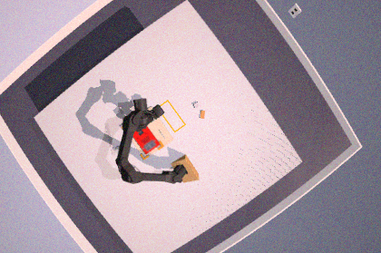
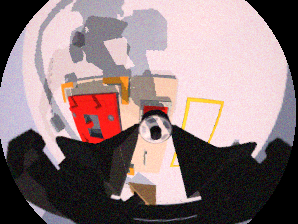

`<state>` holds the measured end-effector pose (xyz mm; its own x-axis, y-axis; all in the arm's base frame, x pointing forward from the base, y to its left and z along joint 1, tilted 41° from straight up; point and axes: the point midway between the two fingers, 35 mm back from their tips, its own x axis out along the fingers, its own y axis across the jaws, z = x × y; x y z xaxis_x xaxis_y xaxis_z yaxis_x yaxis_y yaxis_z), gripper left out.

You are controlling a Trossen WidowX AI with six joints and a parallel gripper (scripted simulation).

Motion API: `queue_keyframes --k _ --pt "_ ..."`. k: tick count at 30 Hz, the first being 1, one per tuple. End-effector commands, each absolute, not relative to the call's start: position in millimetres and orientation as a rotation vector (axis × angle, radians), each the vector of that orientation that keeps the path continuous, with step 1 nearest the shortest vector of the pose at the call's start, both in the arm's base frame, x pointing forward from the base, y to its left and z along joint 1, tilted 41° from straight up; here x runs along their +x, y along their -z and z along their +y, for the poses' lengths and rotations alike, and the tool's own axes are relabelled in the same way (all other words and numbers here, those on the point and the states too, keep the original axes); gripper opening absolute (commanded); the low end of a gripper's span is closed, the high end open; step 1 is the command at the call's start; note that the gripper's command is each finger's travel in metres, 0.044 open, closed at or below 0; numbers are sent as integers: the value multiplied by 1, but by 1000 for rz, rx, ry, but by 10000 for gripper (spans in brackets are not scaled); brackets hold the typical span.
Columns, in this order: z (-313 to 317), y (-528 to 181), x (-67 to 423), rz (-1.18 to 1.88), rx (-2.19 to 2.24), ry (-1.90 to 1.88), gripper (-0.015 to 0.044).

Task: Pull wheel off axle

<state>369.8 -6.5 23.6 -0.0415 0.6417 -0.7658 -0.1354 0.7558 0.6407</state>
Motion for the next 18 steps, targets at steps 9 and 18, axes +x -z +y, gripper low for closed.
queue_keyframes --k 9,18 --pt "-15 -31 370 1482 434 -651 0" --pt "-17 -33 370 1482 434 -651 0"
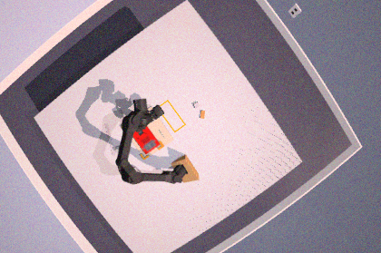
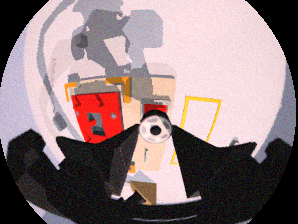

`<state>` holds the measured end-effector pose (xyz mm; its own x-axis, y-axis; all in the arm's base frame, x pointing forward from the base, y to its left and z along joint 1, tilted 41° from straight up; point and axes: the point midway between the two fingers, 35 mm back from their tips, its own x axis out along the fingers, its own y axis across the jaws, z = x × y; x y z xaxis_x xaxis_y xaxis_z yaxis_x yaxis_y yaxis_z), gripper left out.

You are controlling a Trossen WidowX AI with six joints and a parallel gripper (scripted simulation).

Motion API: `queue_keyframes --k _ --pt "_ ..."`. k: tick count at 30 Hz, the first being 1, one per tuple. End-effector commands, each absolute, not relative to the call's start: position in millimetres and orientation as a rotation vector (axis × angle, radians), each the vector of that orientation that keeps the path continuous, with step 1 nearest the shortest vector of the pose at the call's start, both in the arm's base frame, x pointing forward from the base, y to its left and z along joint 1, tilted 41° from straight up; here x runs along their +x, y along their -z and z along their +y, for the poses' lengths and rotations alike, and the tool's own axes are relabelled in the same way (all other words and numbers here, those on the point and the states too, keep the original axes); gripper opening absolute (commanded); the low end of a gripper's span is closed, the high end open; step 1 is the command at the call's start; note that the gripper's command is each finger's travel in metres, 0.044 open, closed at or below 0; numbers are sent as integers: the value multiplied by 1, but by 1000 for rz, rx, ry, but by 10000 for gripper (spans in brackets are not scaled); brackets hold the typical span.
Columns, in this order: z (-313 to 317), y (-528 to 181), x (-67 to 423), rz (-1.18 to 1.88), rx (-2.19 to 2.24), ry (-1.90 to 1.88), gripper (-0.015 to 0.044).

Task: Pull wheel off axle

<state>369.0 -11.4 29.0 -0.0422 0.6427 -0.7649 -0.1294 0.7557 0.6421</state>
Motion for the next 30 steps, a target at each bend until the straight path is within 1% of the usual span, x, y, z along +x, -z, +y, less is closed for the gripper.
queue_keyframes --k 1,30 --pt "-17 -34 370 1482 434 -651 0" --pt "-23 -41 370 1481 437 -650 0"
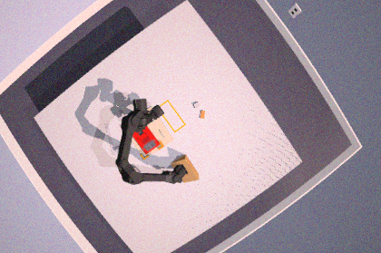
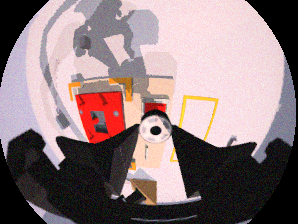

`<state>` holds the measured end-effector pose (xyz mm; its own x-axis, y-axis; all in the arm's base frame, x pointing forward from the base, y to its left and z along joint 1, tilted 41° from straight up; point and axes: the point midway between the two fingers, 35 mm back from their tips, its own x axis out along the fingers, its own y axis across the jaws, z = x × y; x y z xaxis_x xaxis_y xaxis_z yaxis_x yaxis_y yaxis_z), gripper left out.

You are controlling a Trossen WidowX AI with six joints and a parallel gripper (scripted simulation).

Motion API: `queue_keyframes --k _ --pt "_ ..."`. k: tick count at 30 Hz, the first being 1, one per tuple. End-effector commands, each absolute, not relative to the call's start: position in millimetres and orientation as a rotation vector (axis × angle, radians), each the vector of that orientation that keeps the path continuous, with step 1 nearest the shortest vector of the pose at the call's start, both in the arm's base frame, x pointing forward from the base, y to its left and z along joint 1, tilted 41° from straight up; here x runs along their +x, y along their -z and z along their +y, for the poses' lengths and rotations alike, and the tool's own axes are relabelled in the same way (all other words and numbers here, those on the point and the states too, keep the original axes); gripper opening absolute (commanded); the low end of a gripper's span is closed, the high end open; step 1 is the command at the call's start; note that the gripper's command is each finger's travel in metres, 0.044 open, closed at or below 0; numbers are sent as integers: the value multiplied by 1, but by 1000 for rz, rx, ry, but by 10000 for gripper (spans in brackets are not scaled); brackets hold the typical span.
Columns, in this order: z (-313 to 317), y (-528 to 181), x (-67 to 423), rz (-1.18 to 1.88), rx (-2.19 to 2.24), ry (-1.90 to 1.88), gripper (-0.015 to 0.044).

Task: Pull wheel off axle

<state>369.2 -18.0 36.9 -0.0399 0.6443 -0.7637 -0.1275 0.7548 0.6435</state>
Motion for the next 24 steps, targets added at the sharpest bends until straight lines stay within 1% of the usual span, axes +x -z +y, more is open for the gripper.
queue_keyframes --k 1,24 --pt "-23 -41 370 1481 437 -650 0" --pt "-28 -47 370 1481 439 -649 0"
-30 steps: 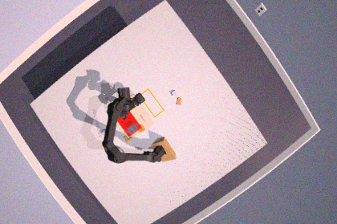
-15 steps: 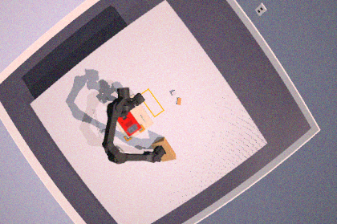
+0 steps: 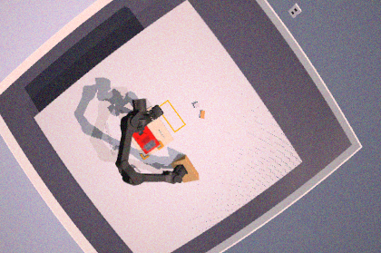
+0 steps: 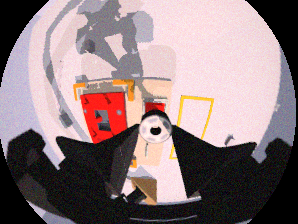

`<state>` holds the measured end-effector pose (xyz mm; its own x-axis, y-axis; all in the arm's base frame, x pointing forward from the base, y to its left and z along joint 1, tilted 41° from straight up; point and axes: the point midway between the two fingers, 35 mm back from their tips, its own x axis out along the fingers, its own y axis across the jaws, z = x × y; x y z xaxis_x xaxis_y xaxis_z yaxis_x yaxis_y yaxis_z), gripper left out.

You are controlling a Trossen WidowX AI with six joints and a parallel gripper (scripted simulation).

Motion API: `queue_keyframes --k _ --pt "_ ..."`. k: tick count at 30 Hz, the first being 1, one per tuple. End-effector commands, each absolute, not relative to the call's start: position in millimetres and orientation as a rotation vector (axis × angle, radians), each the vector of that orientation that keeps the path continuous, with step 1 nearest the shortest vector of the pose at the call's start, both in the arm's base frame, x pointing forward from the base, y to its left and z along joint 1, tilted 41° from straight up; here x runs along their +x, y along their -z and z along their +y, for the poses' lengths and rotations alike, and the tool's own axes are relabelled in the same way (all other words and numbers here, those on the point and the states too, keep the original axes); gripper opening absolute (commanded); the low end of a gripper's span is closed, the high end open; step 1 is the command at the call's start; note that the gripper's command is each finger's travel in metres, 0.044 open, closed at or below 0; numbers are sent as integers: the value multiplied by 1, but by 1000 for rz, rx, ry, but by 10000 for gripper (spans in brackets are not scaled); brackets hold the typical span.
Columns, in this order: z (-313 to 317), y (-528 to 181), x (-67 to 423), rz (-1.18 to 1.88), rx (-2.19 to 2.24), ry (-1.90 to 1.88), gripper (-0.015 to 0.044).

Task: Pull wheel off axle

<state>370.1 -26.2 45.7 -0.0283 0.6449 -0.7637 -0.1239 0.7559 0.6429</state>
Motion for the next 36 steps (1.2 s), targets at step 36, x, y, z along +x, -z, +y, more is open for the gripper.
queue_keyframes --k 36 --pt "-107 -26 340 1484 438 -636 0"
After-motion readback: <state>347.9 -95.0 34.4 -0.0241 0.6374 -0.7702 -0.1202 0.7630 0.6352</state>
